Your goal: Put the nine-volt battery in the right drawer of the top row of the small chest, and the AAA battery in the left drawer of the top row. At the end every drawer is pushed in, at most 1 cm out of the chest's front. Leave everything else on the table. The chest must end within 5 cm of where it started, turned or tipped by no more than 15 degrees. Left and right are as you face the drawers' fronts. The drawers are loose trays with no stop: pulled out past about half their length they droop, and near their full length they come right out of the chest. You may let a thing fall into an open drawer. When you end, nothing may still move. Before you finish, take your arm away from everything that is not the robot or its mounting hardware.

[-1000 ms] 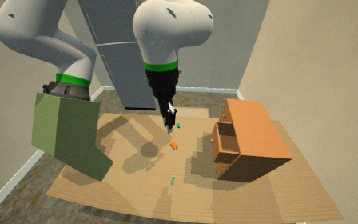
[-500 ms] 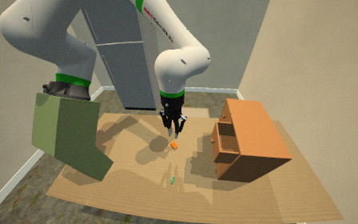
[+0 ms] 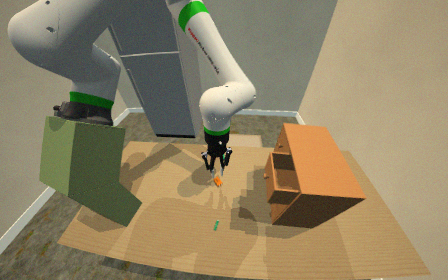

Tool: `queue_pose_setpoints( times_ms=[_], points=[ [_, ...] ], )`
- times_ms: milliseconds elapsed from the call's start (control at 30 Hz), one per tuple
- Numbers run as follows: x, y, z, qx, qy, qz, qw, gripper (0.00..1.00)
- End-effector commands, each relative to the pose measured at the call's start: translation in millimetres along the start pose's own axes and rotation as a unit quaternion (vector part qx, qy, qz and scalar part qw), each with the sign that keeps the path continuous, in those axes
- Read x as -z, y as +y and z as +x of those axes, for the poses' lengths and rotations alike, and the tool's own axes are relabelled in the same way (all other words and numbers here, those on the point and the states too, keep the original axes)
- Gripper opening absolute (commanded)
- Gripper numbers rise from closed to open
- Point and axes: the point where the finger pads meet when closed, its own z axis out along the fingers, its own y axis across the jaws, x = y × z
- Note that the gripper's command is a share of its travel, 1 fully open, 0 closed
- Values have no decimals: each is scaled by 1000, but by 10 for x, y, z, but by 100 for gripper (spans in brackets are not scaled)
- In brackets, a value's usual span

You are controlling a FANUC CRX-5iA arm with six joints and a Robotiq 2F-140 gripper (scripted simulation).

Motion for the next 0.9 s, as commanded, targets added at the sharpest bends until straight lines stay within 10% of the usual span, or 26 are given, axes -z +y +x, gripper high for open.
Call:
queue_pose_setpoints(
  times_ms=[0,867],
  points=[
    [-37,-10,-4,92,-8,22,995,26],
    [-64,-11,-5,162,-11,34,986,26]
  ],
)
